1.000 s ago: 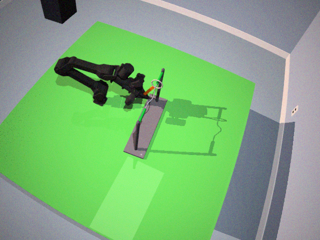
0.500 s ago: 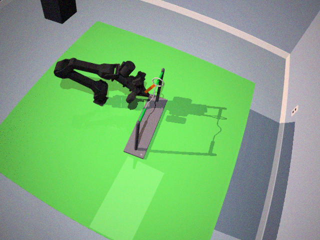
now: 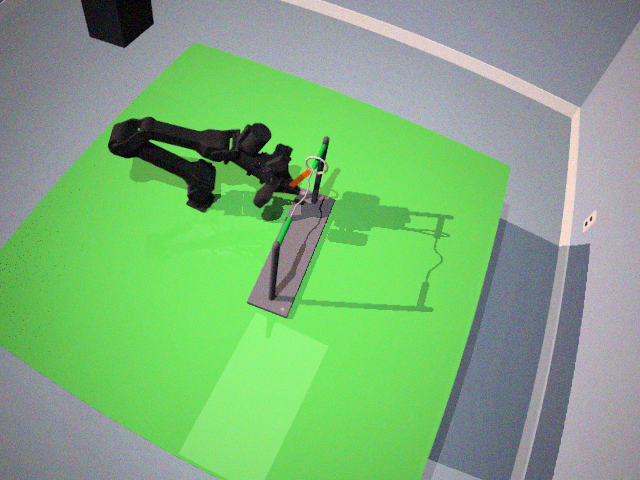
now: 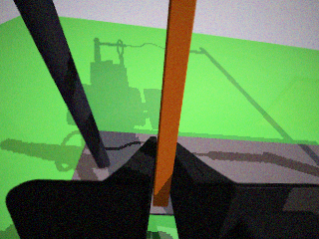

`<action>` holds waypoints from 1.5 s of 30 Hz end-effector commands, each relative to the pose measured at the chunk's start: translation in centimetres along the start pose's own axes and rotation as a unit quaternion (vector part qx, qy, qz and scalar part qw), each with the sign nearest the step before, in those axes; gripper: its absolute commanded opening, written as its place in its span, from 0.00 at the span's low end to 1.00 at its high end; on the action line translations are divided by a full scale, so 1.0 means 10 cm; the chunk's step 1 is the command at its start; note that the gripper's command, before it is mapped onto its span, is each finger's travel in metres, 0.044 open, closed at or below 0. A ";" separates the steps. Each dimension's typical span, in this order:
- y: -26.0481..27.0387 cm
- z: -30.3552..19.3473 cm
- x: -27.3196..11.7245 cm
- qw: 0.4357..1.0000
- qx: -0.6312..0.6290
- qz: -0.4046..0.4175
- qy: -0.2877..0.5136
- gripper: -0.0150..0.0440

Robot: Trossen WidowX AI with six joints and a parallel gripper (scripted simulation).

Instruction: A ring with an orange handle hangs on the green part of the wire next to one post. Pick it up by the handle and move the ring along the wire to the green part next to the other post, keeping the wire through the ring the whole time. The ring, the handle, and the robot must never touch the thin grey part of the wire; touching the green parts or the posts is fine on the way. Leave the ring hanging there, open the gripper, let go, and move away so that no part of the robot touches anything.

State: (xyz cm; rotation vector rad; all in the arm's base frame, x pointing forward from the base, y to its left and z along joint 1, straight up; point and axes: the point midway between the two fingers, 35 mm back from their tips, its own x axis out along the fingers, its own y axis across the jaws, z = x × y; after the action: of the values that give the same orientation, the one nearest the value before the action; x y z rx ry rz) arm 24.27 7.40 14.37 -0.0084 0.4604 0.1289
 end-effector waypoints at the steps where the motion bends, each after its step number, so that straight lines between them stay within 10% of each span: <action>1: -0.01 -0.09 0.03 1.000 0.002 -0.002 0.003 0.00; 27: -0.01 -0.09 0.03 1.000 0.002 -0.002 0.003 0.00; 39: 0.00 -0.08 0.02 1.000 -0.001 -0.001 0.003 0.53; 45: 0.02 -0.07 -0.11 1.000 0.000 -0.001 0.004 0.53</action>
State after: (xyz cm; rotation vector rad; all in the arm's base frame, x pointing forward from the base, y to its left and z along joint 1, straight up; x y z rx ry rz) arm 23.52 7.39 13.59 -0.0179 0.4758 0.1284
